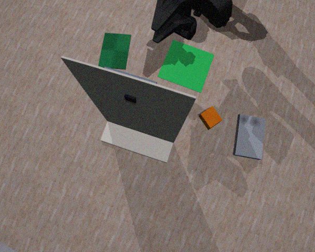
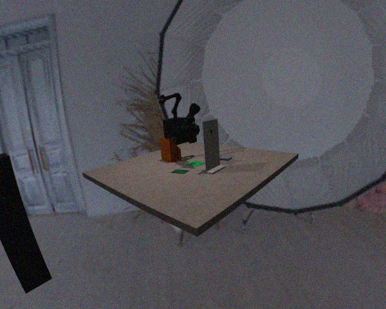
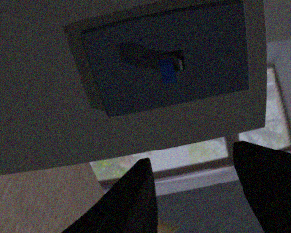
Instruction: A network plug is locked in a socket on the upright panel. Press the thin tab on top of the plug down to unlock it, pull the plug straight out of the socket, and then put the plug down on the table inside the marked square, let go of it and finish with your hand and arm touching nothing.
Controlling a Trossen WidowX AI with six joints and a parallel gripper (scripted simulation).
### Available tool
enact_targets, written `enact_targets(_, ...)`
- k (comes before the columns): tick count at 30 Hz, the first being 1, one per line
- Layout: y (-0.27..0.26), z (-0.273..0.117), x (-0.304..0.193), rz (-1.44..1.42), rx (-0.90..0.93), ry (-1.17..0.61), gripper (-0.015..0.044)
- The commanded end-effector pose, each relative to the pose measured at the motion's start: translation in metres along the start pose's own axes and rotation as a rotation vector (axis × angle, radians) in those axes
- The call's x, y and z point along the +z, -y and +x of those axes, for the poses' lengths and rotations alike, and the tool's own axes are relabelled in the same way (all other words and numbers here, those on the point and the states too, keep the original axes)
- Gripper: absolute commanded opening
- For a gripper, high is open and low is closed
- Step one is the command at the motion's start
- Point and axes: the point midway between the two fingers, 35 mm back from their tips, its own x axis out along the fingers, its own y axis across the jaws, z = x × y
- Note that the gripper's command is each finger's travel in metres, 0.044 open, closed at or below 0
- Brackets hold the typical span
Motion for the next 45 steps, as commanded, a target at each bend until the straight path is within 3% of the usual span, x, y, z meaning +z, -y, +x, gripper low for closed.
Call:
enact_targets(1,0.001,0.019,0.005,-0.029,-0.026,0.0,0.0156)
enact_targets(45,0.003,0.087,0.026,-0.041,-0.041,0.004,0.0156)
